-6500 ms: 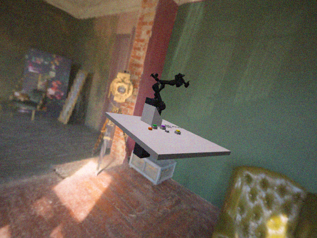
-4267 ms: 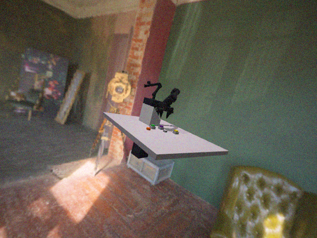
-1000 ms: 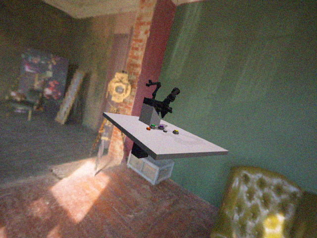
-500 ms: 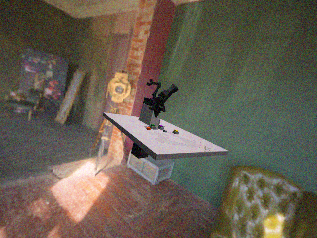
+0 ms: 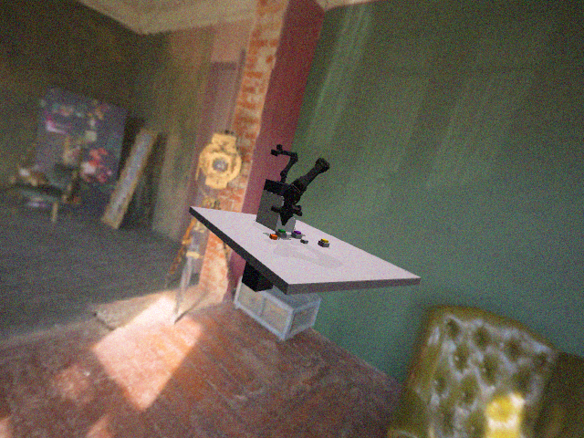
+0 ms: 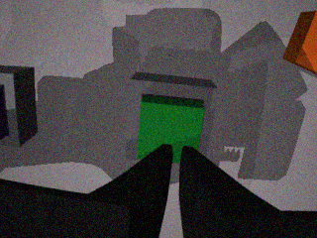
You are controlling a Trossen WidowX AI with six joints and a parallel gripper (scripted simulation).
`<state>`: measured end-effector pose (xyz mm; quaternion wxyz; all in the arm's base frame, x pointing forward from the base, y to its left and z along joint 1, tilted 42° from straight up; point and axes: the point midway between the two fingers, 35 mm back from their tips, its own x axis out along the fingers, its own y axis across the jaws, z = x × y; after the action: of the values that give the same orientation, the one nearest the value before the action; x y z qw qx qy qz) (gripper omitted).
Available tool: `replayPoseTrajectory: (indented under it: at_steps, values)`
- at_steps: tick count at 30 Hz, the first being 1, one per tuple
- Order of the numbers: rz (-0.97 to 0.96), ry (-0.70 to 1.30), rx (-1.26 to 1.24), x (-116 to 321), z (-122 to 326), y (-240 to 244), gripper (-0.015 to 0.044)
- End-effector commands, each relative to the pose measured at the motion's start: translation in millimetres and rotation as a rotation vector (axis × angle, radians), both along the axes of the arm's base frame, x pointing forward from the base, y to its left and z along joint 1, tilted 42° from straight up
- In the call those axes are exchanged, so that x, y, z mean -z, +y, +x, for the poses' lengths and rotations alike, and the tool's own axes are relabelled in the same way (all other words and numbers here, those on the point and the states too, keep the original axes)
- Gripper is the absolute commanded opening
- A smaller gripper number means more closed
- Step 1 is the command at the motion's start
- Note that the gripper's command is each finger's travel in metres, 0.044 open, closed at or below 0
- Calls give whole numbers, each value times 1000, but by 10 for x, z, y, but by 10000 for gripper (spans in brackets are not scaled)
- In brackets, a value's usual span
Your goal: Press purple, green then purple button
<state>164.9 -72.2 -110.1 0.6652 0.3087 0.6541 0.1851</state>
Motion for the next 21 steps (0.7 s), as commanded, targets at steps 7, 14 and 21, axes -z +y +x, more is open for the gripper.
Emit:
replayPoseTrajectory:
  at_steps: [7, 14, 21]
  values:
    - [9, 5, 5, 126, -2, 139, 20]
    - [10, 5, 5, 208, 5, 216, 20]
    - [11, 5, 5, 258, 6, 265, 20]
